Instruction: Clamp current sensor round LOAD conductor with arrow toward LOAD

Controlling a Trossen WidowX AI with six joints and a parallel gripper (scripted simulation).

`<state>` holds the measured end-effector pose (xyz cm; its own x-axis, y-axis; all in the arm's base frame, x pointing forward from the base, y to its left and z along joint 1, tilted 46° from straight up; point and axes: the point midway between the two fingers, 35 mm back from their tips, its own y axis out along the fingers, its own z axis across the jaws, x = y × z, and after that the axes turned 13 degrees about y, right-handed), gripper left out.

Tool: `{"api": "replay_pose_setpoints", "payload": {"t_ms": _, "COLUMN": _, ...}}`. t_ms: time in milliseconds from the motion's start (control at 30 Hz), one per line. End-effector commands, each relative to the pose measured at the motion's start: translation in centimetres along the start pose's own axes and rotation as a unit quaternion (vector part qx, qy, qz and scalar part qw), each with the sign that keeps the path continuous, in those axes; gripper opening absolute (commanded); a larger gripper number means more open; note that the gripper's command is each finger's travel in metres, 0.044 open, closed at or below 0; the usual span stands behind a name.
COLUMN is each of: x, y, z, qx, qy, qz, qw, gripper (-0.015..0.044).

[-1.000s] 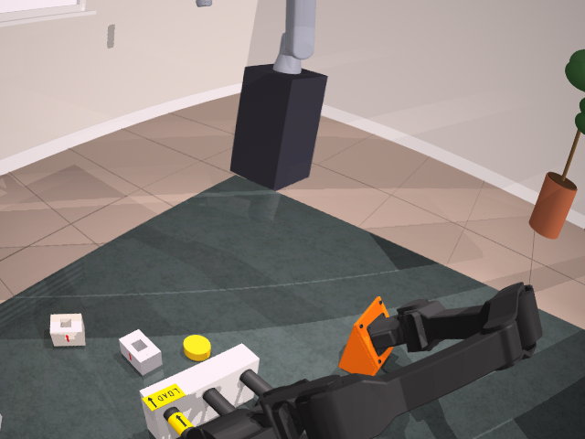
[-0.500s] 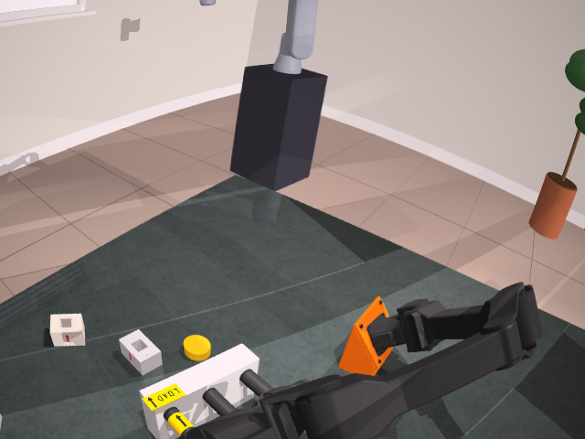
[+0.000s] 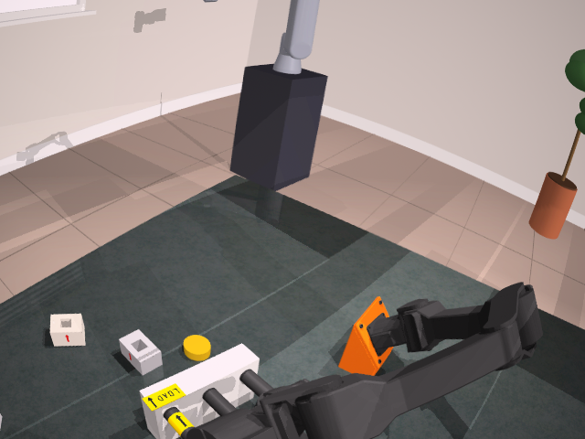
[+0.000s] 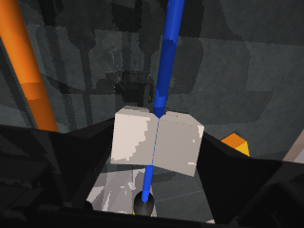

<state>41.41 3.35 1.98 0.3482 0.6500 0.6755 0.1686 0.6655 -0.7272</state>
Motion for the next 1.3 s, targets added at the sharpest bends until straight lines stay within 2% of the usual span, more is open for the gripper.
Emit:
{"api": "replay_pose_setpoints", "payload": {"t_ms": 0, "x": 0.71, "y": -0.44, "z": -0.13, "qx": -0.006, "qy": -0.005, "qz": -0.010, "qw": 1.000, "gripper": 0.0000}}
{"api": "replay_pose_setpoints", "payload": {"t_ms": 1267, "x": 0.00, "y": 0.00, "z": 0.00, "qx": 0.000, "qy": 0.000, "qz": 0.000, "qw": 1.000, "gripper": 0.0000}}
